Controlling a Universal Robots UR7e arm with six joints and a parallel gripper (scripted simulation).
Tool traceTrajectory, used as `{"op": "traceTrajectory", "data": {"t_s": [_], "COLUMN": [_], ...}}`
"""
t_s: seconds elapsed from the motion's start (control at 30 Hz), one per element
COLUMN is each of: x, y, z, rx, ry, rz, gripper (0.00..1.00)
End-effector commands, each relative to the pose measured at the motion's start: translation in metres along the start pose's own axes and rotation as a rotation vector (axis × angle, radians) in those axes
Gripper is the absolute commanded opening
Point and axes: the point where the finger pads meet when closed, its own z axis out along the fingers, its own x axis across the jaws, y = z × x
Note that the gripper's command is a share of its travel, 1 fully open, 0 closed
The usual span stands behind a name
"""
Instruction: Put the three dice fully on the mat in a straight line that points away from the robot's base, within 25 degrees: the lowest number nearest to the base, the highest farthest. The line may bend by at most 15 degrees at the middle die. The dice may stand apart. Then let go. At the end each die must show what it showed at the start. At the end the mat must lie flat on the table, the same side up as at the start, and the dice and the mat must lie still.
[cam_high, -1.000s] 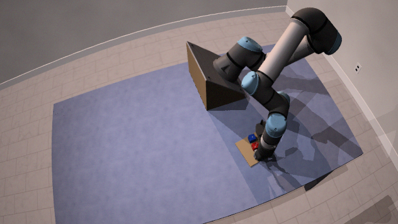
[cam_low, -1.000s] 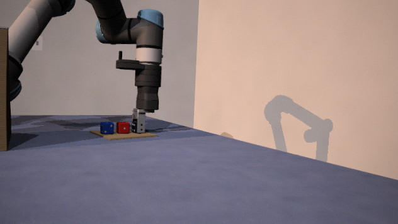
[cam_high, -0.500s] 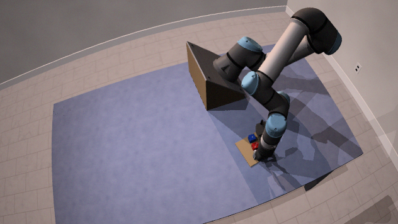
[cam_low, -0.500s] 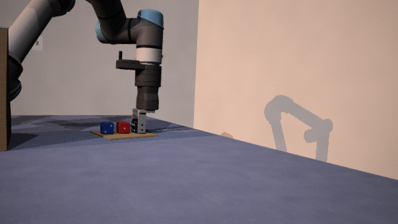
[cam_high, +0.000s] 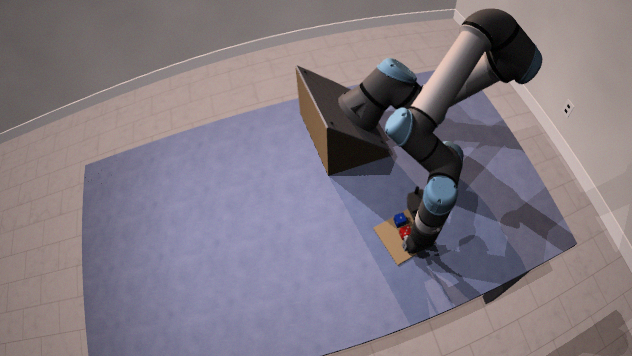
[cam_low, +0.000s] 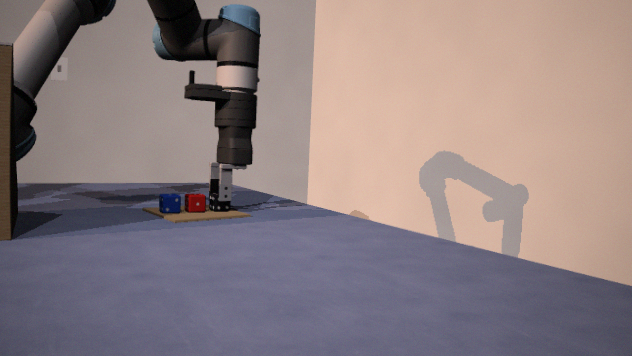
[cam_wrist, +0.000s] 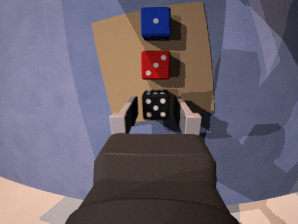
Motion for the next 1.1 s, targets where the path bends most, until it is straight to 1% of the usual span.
{"op": "traceTrajectory", "data": {"t_s": [0.0,0.23,0.4,0.63,0.67,1.07], "x": [0.0,0.0,0.0,0.0,0.0,0.0], "y": [0.0,0.0,0.0,0.0,0.0,0.0], "z": [-0.016,-0.053,-0.069,-0.072,-0.072,-0.072], "rx": [-0.001,-0.001,-0.001,-0.001,-0.001,-0.001], "ry": [0.0,0.0,0.0,0.0,0.0,0.0], "rz": [0.0,0.0,0.0,0.0,0.0,0.0], "gripper": [0.87,0.87,0.87,0.87,1.0,1.0]}}
